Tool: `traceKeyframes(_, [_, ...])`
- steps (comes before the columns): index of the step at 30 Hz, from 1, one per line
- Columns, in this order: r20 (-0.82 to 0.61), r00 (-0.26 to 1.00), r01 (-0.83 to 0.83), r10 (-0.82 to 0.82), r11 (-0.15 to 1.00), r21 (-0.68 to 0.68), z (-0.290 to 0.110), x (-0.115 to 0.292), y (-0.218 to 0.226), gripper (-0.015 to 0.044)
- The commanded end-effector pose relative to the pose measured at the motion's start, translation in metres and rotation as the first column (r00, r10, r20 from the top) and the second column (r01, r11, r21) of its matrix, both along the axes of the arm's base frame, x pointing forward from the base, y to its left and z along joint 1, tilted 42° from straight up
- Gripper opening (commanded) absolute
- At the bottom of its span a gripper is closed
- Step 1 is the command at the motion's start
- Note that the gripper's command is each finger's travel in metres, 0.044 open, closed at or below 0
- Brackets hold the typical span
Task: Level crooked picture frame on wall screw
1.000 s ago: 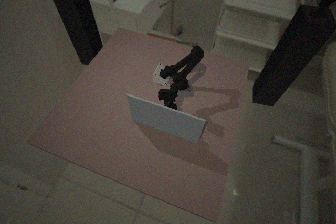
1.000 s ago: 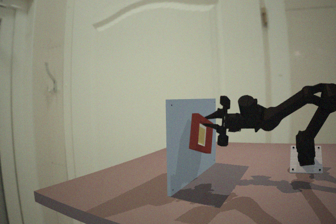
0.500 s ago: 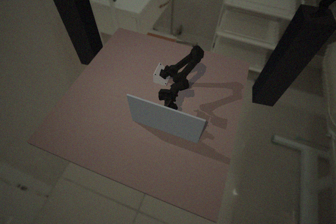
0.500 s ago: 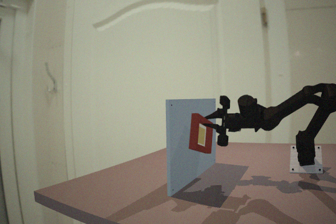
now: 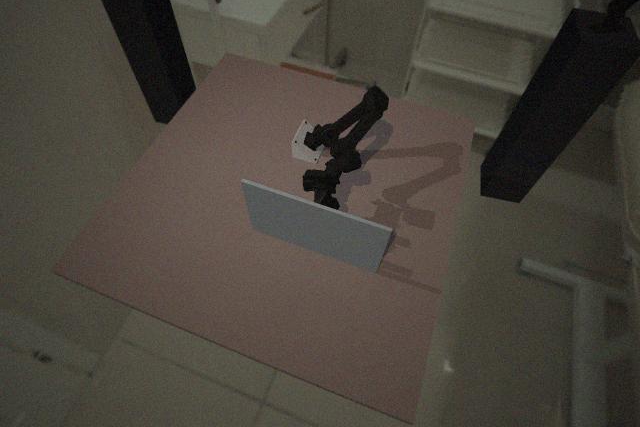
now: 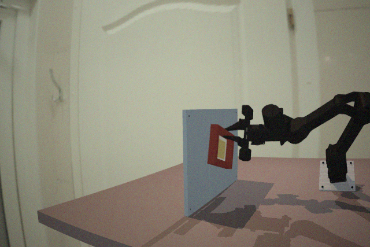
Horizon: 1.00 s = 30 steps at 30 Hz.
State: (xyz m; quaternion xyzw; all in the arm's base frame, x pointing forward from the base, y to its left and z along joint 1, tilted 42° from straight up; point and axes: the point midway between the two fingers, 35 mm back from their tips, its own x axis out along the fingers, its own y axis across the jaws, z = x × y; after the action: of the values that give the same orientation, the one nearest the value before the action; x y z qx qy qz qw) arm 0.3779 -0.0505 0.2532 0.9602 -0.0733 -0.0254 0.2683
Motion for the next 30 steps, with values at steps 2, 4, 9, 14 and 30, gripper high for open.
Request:
traceKeyframes(2, [0.015, 1.0, 0.01, -0.01, 1.0, 0.001, 0.0053, 0.0006, -0.001, 0.0])
traceKeyframes(4, [0.015, 1.0, 0.01, -0.01, 1.0, 0.001, 0.0053, 0.0006, -0.0011, 0.0])
traceKeyframes(9, [0.015, 1.0, 0.01, -0.01, 1.0, 0.001, 0.0056, 0.0005, -0.0017, 0.0])
traceKeyframes(14, [0.015, 1.0, 0.01, -0.01, 1.0, 0.001, 0.005, 0.0007, -0.0006, 0.0])
traceKeyframes(30, [0.015, 1.0, 0.01, -0.01, 1.0, 0.001, 0.0021, 0.0015, 0.0037, 0.0])
